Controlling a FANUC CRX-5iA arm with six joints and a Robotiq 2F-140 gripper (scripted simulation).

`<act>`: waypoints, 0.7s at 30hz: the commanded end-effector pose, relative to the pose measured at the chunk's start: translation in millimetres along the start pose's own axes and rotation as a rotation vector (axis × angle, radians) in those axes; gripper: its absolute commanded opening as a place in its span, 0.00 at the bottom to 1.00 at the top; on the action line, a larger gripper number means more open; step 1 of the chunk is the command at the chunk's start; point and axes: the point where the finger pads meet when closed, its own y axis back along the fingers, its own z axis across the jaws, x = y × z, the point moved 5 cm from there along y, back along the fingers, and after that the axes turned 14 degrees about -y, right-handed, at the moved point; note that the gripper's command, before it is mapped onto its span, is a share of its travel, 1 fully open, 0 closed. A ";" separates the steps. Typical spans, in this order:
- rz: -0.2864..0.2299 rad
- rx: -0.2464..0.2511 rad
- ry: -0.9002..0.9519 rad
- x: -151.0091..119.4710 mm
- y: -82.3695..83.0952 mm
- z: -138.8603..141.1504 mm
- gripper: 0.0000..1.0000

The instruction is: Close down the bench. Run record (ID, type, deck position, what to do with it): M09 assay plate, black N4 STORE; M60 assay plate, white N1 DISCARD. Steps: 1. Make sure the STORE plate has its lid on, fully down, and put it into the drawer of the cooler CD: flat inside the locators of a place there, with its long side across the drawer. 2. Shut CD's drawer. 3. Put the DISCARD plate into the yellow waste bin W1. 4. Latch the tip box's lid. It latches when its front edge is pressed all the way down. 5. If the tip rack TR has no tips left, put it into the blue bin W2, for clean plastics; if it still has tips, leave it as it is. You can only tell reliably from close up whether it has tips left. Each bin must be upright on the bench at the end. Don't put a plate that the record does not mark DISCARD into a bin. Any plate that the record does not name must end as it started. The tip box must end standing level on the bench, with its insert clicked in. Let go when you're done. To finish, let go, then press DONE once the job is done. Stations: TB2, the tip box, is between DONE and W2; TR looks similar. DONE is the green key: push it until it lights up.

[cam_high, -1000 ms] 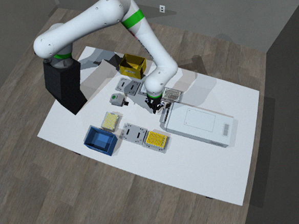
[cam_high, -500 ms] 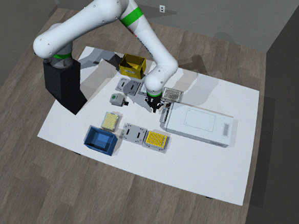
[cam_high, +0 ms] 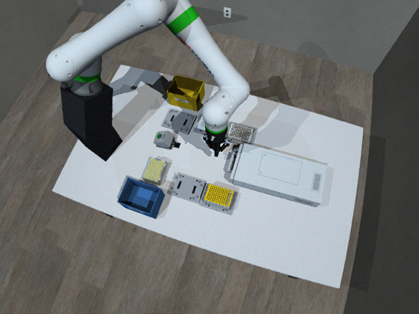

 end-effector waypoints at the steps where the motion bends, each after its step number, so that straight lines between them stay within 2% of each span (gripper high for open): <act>1: 0.000 -0.002 0.000 0.0 5.6 0.9 0.10; 21: 0.000 -0.002 0.000 0.0 28.9 0.8 0.10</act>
